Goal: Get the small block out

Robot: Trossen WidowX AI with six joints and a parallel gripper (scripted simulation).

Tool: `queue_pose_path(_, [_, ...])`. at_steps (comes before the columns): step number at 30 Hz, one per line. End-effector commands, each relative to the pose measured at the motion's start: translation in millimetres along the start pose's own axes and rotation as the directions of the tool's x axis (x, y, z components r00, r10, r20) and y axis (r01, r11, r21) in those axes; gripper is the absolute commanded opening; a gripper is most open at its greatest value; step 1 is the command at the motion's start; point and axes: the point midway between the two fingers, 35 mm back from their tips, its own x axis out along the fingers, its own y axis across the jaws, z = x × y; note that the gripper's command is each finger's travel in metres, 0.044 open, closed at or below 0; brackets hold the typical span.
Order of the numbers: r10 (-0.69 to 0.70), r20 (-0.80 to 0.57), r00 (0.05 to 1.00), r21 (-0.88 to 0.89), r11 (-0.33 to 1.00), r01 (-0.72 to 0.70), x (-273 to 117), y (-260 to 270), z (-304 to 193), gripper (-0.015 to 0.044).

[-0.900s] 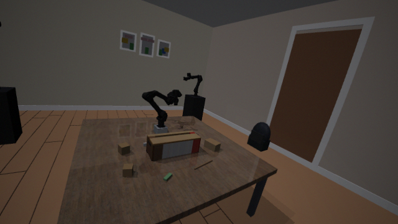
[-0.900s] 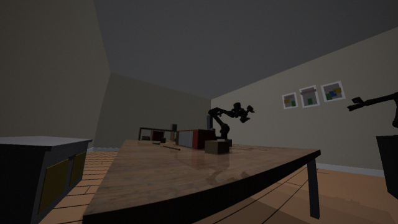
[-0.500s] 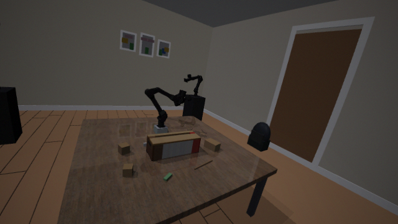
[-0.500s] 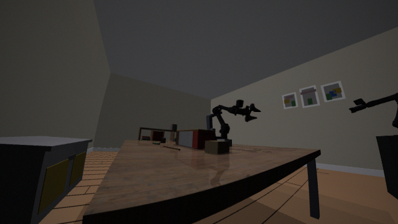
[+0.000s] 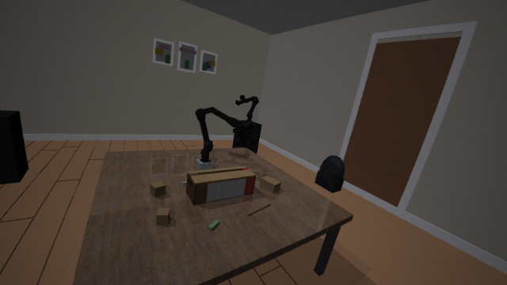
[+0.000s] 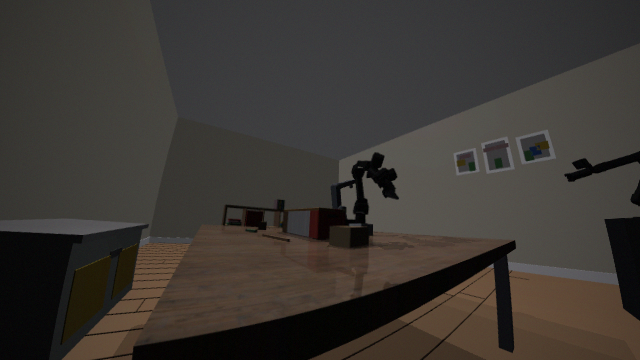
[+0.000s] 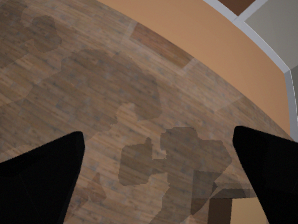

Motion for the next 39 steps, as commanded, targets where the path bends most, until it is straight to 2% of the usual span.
queue_pose_path(1, [-0.008, -0.261, 0.965, 0.095, 0.995, 0.034, -11.2, -29.9, -63.6, 0.0400])
queue_pose_path(5, [0.052, -0.486, 0.873, 0.192, 0.980, 0.049, -35.7, -45.6, -125.6, 0.0400])
queue_pose_path(9, [0.172, -0.660, 0.731, 0.298, 0.954, 0.045, -72.8, -48.9, -184.5, 0.0400])
queue_pose_path(13, [0.331, -0.758, 0.562, 0.414, 0.910, 0.023, -118.7, -41.0, -234.1, 0.0400])
queue_pose_path(17, [0.475, -0.776, 0.416, 0.519, 0.855, -0.007, -161.1, -28.3, -266.9, 0.0400])
queue_pose_path(39, [0.482, -0.775, 0.408, 0.525, 0.851, -0.009, -149.6, -21.1, -282.2, 0.0400])
